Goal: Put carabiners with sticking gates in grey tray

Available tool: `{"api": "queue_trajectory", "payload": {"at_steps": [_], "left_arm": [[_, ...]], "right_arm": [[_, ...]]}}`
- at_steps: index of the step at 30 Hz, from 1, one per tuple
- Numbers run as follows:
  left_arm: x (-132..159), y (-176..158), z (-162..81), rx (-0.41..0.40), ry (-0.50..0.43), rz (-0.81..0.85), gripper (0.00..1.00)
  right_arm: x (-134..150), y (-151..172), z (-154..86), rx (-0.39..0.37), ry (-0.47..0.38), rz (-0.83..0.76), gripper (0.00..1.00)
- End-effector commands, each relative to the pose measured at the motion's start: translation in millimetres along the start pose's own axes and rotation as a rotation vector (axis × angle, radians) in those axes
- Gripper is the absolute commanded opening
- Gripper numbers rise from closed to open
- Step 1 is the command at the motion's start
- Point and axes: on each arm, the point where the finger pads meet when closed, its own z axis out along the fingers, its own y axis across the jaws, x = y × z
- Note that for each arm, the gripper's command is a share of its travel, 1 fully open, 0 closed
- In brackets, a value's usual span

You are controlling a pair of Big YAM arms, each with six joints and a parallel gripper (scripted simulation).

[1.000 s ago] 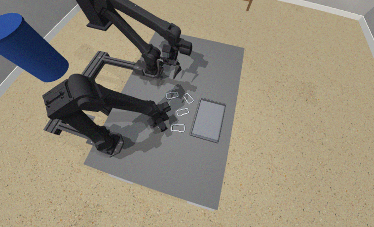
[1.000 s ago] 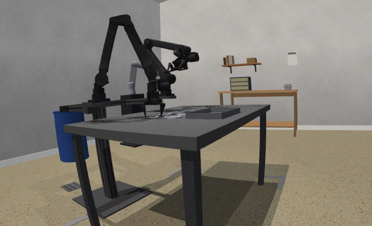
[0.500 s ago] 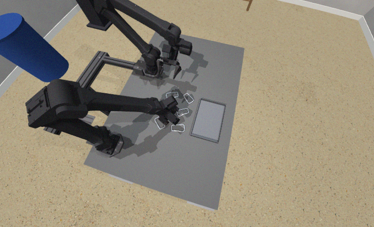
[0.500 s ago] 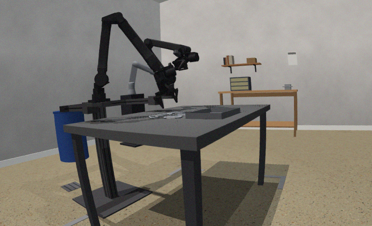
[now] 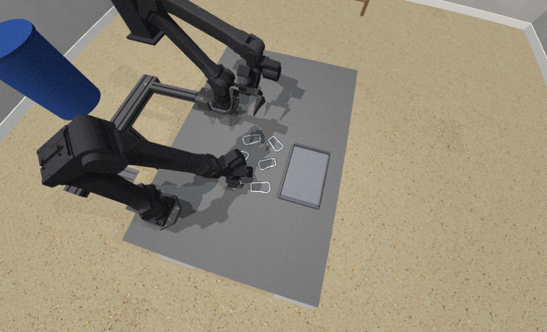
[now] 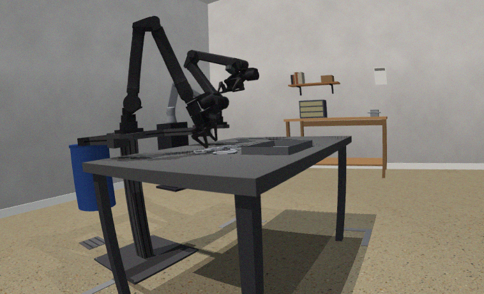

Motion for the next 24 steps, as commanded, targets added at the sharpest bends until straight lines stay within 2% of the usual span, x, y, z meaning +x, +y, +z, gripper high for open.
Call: {"api": "queue_trajectory", "payload": {"at_steps": [1,9,13,22,24], "left_arm": [[-1.0,1.3,-1.4,-0.002,-0.002,0.008,1.00],[-1.0,1.3,-1.4,-0.002,-0.002,0.008,1.00],[-1.0,1.3,-1.4,-0.002,-0.002,0.008,1.00],[-1.0,1.3,-1.4,-0.002,-0.002,0.008,1.00],[-1.0,1.3,-1.4,-0.002,-0.002,0.008,1.00]], "right_arm": [[-12.0,12.4,-9.8,-0.076,-0.081,-0.198,1.00],[12.7,0.3,-18.9,-0.109,-0.168,-0.528,1.00],[35.1,-9.4,-20.5,-0.113,-0.177,-0.663,1.00],[50.3,-18.1,-24.3,-0.118,-0.182,-0.709,1.00],[44.2,-14.0,-23.6,-0.122,-0.193,-0.696,1.00]]}}
